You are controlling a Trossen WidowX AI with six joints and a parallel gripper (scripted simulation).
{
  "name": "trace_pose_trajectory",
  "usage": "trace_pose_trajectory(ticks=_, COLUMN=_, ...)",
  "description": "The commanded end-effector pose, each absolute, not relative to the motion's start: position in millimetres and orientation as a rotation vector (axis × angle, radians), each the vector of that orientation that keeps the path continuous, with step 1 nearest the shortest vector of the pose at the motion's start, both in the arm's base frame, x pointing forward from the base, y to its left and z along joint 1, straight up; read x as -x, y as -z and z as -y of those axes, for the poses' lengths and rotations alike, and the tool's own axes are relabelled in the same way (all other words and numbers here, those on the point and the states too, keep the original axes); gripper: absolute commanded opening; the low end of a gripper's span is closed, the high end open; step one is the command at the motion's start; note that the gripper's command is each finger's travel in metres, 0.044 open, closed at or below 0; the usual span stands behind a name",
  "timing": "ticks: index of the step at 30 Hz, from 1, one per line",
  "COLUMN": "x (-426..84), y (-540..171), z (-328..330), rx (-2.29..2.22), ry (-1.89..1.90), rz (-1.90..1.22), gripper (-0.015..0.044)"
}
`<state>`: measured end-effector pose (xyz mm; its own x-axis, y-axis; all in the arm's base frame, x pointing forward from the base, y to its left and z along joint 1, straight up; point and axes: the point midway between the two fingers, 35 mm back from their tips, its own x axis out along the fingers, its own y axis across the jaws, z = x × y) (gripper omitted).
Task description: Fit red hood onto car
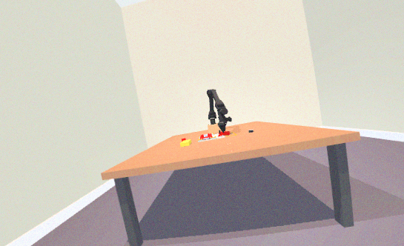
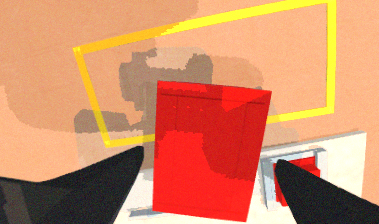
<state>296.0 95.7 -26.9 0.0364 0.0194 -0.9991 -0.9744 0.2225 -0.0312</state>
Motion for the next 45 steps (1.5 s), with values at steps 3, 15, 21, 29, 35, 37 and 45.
trace_pose_trajectory(ticks=3, x=-294.4, y=32.3, z=-94.8, rx=1.041, ry=-1.028, rz=-1.275, gripper=0.0440)
trace_pose_trajectory(ticks=15, x=-294.5, y=38.2, z=-94.9, rx=1.041, ry=-1.028, rz=-1.275, gripper=0.0440)
trace_pose_trajectory(ticks=21, x=-294.5, y=41.1, z=-94.9, rx=1.041, ry=-1.028, rz=-1.275, gripper=0.0440)
trace_pose_trajectory(ticks=29, x=-294.5, y=44.3, z=-94.9, rx=1.041, ry=-1.028, rz=-1.275, gripper=0.0440)
trace_pose_trajectory(ticks=35, x=-296.3, y=41.1, z=-95.9, rx=1.042, ry=-1.030, rz=-1.265, gripper=0.0348)
trace_pose_trajectory(ticks=37, x=-296.3, y=41.1, z=-95.9, rx=1.042, ry=-1.030, rz=-1.265, gripper=0.0335)
trace_pose_trajectory(ticks=45, x=-295.9, y=41.1, z=-95.9, rx=1.042, ry=-1.031, rz=-1.267, gripper=0.0242)
